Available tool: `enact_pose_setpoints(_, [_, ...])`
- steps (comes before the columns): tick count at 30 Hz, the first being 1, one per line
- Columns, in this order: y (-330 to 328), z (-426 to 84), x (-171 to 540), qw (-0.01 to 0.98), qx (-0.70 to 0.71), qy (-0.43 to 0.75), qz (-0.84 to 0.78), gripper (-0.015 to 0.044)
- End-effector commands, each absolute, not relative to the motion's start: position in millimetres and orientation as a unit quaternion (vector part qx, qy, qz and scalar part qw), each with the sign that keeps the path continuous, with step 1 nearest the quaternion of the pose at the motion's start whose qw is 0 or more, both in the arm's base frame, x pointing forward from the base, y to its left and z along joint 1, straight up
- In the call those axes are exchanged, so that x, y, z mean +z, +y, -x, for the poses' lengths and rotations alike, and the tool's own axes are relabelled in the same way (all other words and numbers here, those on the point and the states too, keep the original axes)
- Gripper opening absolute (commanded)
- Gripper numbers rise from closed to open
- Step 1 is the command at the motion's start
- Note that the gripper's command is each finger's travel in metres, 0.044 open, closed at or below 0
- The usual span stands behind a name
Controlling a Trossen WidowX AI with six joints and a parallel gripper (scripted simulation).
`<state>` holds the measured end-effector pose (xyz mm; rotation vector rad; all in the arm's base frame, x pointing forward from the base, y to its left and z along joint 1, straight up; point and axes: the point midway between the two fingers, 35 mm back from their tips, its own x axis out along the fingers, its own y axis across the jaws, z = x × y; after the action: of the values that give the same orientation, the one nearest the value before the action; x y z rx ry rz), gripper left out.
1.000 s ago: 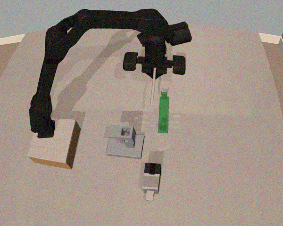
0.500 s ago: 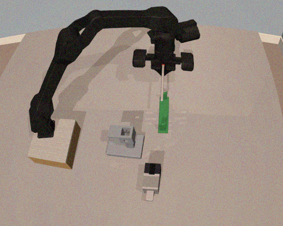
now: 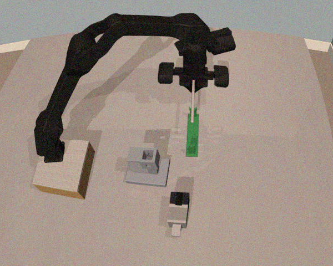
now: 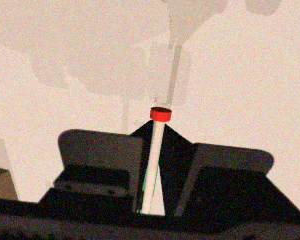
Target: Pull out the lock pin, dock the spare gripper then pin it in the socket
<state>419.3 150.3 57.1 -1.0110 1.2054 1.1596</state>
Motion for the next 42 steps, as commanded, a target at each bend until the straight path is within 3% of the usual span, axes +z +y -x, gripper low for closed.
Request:
enact_pose_setpoints(1, [150, -418, 50, 0.557, 0.494, 0.511, 0.430, 0.0000])
enact_pose_setpoints(42, [150, -419, 6, 0.569, 0.489, 0.498, 0.435, 0.0000])
